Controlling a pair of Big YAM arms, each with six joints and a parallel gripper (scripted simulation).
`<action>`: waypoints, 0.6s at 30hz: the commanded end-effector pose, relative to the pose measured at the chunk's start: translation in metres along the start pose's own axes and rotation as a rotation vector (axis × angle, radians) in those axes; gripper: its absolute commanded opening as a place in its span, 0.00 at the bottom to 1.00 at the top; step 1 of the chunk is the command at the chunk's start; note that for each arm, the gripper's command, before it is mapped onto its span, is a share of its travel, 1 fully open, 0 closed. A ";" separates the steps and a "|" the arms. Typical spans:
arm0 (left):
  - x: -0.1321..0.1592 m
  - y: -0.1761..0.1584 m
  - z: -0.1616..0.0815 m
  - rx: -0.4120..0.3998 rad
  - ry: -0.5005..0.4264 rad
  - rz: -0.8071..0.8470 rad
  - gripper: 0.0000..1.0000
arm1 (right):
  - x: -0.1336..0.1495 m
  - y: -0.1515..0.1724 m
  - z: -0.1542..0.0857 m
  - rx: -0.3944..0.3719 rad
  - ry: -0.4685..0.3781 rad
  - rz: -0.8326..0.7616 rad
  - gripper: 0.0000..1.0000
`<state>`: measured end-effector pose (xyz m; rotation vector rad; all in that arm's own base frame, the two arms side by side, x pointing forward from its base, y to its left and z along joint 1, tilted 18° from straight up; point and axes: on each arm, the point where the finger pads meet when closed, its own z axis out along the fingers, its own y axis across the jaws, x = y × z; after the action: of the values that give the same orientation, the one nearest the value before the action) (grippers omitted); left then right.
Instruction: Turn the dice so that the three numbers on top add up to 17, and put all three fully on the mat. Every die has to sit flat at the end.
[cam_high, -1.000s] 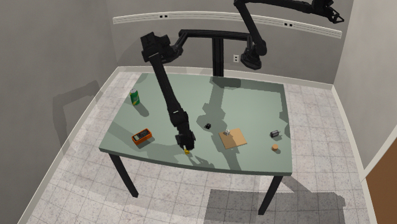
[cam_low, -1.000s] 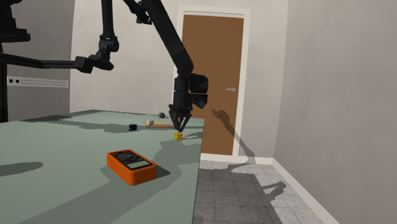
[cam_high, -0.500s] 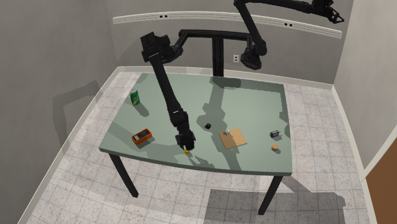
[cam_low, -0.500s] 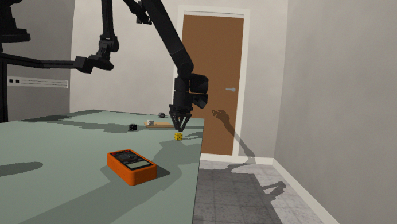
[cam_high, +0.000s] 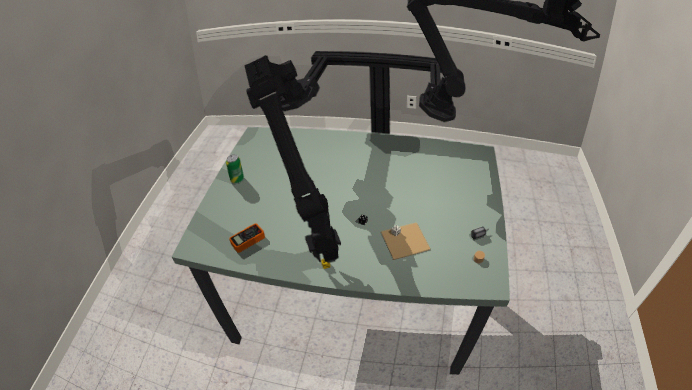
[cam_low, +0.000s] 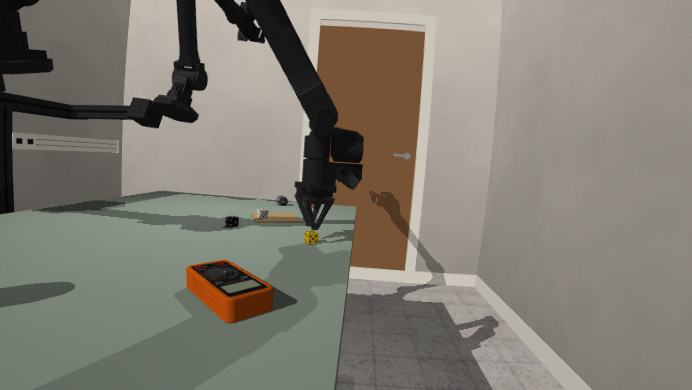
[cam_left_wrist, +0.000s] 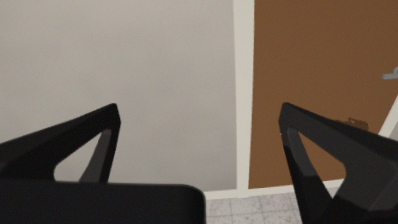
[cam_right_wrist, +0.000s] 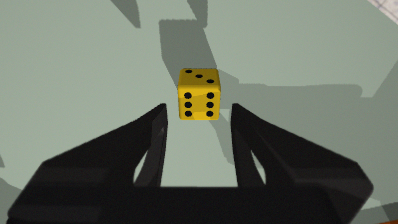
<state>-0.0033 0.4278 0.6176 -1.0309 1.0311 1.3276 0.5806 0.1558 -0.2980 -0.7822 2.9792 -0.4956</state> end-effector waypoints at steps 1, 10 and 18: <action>-0.025 0.004 -0.011 -0.010 -0.059 -0.006 1.00 | -0.013 -0.009 0.002 0.001 -0.021 0.007 0.39; -0.025 0.004 -0.011 -0.010 -0.059 -0.006 1.00 | -0.011 -0.009 0.002 0.001 -0.020 0.006 0.39; -0.025 0.004 -0.011 -0.010 -0.059 -0.006 1.00 | -0.006 -0.008 0.002 0.001 -0.017 0.005 0.39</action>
<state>-0.0033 0.4278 0.6176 -1.0309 1.0311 1.3276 0.5807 0.1558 -0.2979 -0.7821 2.9791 -0.4956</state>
